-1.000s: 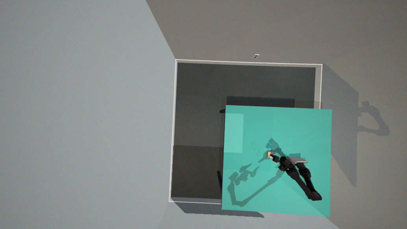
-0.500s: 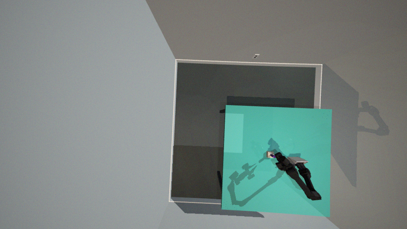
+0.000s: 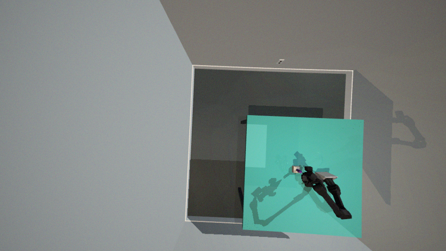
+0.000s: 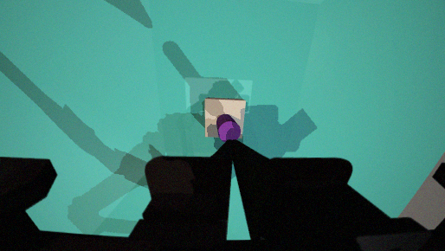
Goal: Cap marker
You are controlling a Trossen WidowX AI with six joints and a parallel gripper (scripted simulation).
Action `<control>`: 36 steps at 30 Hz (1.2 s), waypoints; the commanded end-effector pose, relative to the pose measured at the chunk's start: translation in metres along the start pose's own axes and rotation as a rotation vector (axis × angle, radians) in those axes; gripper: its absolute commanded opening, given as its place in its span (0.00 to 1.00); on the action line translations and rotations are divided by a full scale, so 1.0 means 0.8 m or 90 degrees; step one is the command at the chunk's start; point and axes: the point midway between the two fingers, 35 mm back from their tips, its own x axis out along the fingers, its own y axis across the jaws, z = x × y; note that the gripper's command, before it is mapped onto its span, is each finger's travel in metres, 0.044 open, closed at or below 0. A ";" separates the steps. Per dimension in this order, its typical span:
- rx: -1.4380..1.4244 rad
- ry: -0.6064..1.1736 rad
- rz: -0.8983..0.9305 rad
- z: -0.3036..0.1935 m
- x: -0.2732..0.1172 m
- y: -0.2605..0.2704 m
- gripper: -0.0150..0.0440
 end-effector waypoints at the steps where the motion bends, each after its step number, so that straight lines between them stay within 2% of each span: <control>1: 0.015 -0.001 0.001 0.000 0.001 0.000 0.25; 32: 0.015 -0.001 0.002 0.000 0.050 0.001 0.25; 36: 0.011 -0.005 -0.002 0.002 0.043 -0.001 0.25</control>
